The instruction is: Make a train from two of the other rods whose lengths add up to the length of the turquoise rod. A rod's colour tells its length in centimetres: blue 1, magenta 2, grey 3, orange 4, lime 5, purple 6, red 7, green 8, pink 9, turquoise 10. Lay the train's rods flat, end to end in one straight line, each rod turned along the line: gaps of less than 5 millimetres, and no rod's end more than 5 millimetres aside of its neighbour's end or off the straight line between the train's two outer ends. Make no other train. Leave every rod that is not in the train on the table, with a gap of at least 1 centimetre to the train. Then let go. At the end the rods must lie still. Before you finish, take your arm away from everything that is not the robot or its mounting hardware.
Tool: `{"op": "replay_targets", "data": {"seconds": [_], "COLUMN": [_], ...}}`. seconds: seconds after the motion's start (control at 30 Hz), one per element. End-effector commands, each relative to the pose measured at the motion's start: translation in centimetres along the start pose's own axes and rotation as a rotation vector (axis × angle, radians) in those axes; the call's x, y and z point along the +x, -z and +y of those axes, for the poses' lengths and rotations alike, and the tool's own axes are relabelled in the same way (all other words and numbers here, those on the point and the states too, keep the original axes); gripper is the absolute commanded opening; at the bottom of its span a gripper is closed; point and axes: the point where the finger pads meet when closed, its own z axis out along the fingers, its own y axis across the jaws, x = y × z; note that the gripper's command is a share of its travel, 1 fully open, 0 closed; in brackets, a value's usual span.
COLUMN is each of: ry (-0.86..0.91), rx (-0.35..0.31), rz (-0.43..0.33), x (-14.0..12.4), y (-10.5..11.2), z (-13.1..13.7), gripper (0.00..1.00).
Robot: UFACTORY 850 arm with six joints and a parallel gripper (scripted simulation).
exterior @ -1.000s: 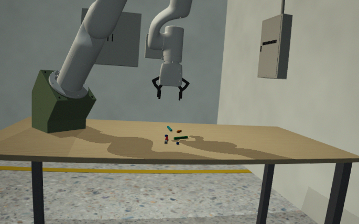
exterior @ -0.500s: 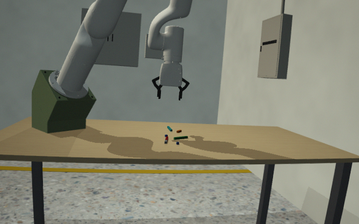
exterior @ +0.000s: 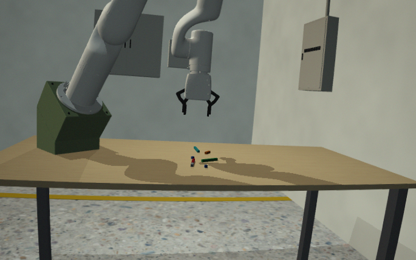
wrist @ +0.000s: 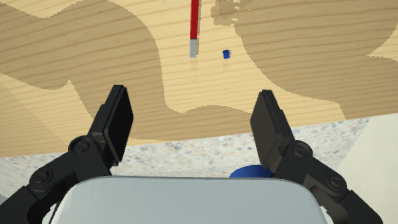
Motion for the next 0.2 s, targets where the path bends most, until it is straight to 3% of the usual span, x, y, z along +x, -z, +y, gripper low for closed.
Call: {"op": "replay_targets", "data": {"seconds": [0.0,0.17], "ry": [0.0,0.0], "rx": [-0.001,-0.001], "rz": [0.0,0.0], "x": [0.01,0.01], "y": [0.02,0.02], "z": [0.05,0.05], "gripper": [1.0,1.0]}}
